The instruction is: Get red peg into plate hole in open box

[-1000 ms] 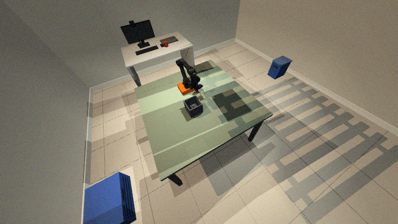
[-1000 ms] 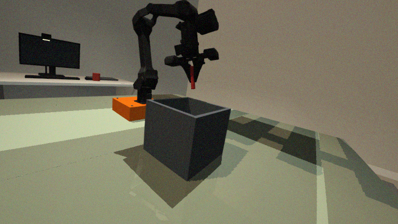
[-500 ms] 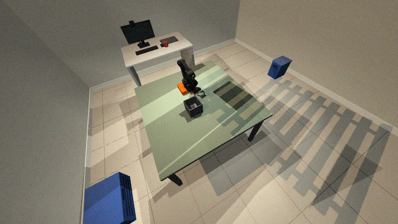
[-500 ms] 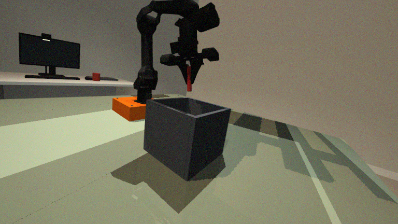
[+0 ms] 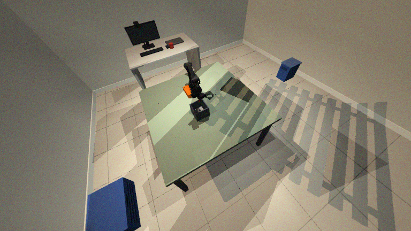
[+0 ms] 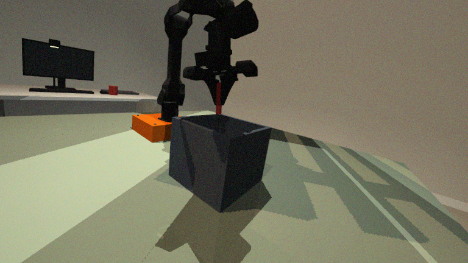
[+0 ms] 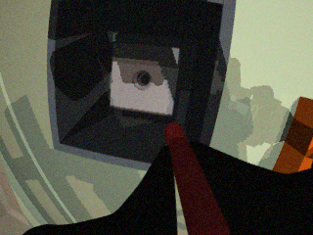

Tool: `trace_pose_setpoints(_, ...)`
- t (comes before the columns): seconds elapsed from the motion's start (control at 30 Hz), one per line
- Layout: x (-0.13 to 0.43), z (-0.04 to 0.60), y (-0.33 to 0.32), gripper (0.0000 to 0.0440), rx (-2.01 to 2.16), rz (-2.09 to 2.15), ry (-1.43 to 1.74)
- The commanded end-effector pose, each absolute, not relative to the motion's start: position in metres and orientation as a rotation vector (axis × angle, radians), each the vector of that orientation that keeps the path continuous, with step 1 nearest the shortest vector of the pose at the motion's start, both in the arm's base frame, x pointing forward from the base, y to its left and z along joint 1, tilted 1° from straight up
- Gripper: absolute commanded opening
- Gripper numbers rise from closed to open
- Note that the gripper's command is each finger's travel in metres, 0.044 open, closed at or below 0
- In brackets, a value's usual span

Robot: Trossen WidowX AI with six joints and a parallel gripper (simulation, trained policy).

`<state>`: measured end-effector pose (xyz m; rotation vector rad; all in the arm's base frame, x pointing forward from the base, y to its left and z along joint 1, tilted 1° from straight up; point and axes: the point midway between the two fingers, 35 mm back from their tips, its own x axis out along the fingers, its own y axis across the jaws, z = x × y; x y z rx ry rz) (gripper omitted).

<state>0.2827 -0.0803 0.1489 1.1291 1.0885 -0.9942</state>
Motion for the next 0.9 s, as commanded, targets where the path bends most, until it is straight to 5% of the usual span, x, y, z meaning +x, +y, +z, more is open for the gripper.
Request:
trace_pose_setpoints(0.0, 0.288, 0.143, -0.089, 0.0, 1.126, -0.993, 1.095)
trace_pose_setpoints(0.87, 0.314, 0.086, -0.117, 0.0, 1.095, -0.957, 1.146)
